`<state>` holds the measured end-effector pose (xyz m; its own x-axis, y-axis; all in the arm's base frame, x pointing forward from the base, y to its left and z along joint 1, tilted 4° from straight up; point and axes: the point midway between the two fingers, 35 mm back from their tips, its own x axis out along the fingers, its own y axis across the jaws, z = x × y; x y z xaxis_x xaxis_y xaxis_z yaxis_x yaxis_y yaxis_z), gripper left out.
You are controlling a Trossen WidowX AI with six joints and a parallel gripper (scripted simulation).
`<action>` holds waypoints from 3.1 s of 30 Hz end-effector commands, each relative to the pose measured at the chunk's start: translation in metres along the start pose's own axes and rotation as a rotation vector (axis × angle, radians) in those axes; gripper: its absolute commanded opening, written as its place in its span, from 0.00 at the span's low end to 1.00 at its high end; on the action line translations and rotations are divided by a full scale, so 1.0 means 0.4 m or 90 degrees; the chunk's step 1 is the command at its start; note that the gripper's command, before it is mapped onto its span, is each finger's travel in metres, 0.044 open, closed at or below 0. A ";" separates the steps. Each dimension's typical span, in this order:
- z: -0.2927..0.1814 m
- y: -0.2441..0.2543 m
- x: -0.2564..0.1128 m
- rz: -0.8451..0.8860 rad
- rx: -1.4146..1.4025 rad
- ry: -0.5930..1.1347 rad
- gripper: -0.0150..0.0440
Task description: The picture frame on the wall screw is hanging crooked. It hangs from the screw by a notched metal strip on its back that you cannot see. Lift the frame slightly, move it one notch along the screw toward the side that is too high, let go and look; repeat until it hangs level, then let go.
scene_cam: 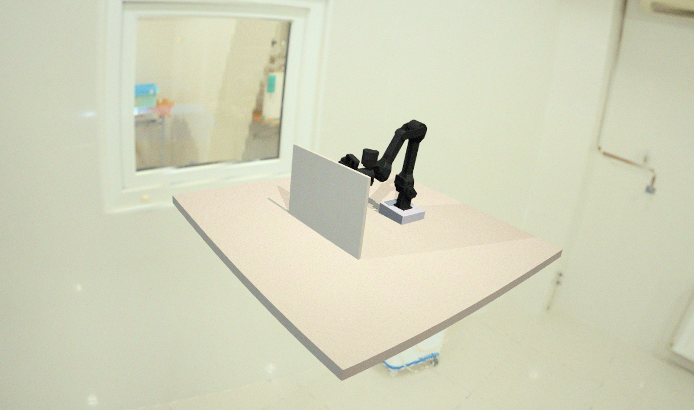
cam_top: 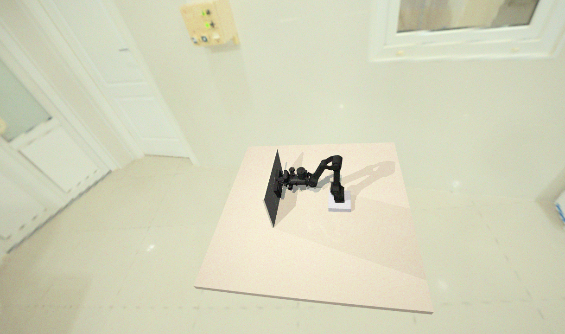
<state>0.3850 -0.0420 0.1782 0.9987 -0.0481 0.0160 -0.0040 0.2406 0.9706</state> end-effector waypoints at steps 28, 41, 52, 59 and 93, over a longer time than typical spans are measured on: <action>0.001 -0.003 0.001 0.000 0.104 0.001 0.25; 0.002 -0.004 0.001 0.000 0.149 0.001 0.25; 0.002 -0.005 0.001 0.000 0.184 0.002 0.25; 0.002 -0.006 0.001 0.000 0.209 0.002 0.25; 0.013 0.013 -0.248 0.006 -0.019 0.001 0.69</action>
<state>0.2890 -0.0403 0.1764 0.9988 -0.0473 0.0156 -0.0026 0.2624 0.9649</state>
